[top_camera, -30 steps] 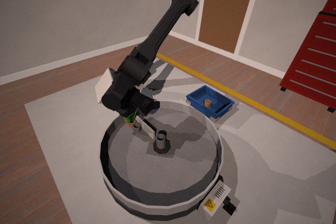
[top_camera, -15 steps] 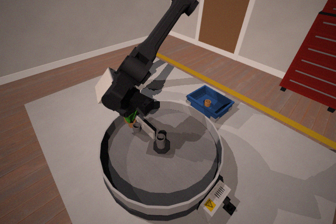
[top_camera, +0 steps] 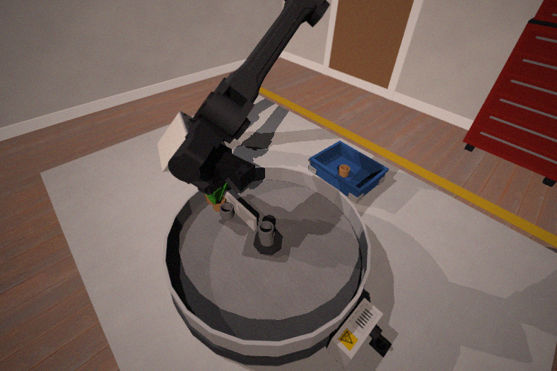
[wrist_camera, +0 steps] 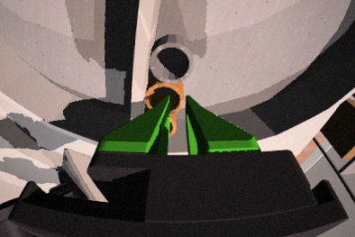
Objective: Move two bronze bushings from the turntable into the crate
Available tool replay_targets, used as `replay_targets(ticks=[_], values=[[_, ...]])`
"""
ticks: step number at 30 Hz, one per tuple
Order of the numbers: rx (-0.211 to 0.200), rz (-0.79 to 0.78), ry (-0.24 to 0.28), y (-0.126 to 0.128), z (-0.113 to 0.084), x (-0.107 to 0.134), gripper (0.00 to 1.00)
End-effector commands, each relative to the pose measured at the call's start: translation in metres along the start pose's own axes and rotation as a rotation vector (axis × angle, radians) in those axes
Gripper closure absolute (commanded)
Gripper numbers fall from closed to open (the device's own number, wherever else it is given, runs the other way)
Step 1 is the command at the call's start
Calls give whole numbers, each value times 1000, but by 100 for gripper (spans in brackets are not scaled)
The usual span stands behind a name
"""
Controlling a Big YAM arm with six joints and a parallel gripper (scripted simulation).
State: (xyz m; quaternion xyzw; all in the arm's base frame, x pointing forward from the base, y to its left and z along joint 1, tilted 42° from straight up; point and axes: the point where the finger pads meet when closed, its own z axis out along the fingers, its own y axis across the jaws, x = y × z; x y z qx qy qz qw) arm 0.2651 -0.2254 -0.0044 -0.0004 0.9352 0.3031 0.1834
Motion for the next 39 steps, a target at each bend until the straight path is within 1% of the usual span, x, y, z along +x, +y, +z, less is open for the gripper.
replay_targets(ticks=[1,9,13,39], values=[[-7,21,0,-1,5,4,87],[-2,19,-5,-4,6,9,87],[-1,19,-5,-2,4,8,87],[-1,19,-5,-2,4,8,87]])
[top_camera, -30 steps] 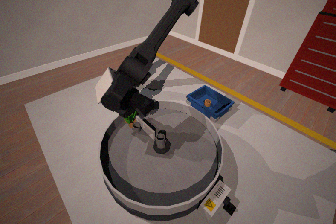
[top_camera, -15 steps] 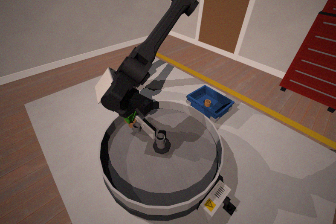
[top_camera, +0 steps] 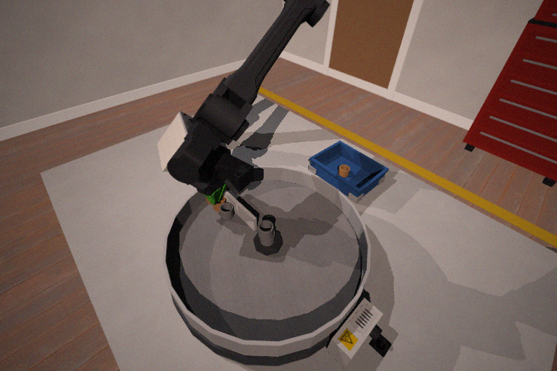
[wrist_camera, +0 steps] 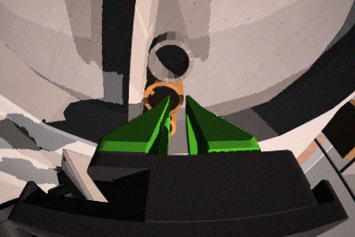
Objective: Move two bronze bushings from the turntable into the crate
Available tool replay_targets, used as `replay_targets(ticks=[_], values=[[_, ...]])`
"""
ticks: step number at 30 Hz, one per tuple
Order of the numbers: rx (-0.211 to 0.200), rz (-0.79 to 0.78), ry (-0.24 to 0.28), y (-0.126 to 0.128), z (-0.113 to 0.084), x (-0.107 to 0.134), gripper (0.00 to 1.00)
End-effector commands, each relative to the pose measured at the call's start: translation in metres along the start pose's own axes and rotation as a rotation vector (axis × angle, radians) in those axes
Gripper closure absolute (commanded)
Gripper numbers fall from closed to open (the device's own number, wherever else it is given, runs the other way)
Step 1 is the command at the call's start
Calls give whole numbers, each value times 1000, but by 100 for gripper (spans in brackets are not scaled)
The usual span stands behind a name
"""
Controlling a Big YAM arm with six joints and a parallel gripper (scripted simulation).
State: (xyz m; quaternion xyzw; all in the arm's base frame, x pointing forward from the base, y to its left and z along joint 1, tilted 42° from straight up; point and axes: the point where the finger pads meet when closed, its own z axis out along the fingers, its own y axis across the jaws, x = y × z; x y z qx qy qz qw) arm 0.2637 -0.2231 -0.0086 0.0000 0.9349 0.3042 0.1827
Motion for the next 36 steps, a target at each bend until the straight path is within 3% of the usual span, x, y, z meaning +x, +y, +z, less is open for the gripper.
replay_targets(ticks=[1,36], values=[[1,17,-6,-1,0,5,87],[-4,24,-7,-1,-3,7,87]])
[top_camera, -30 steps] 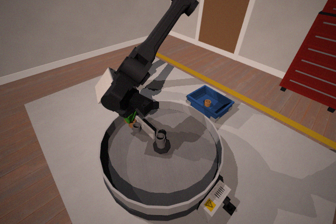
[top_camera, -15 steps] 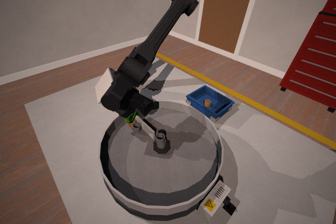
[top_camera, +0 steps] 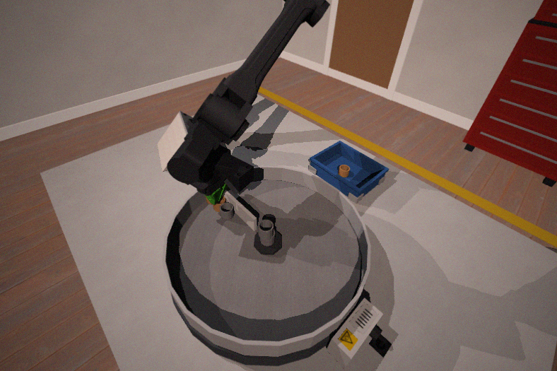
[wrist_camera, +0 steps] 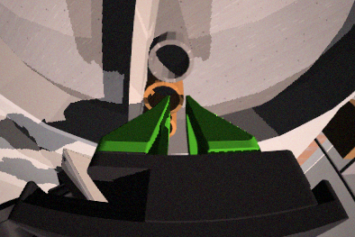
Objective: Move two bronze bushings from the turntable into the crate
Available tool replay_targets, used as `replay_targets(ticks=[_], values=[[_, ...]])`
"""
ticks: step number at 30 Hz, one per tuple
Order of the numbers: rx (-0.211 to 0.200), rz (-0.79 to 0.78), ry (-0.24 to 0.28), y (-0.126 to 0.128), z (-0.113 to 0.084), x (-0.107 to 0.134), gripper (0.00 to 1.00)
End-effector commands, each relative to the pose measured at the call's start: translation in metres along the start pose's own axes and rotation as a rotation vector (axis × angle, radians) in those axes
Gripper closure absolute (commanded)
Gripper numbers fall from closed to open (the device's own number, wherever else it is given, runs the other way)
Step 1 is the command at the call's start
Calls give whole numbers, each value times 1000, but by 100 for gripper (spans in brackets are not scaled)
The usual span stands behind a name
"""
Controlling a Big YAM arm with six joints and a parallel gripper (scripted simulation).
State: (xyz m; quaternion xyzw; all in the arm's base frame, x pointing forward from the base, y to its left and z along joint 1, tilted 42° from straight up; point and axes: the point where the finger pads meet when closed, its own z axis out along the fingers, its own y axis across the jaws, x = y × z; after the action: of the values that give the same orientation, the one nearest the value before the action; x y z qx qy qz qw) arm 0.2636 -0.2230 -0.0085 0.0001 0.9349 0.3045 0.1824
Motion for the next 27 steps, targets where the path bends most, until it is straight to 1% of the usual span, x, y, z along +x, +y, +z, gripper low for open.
replay_targets(ticks=[1,17,21,22,27], values=[[-4,23,-7,-1,-3,7,87],[-5,24,-7,-1,-4,7,87],[1,17,-9,-4,-7,4,87],[9,10,-13,-7,-8,2,87],[9,6,-12,-8,-9,0,87]])
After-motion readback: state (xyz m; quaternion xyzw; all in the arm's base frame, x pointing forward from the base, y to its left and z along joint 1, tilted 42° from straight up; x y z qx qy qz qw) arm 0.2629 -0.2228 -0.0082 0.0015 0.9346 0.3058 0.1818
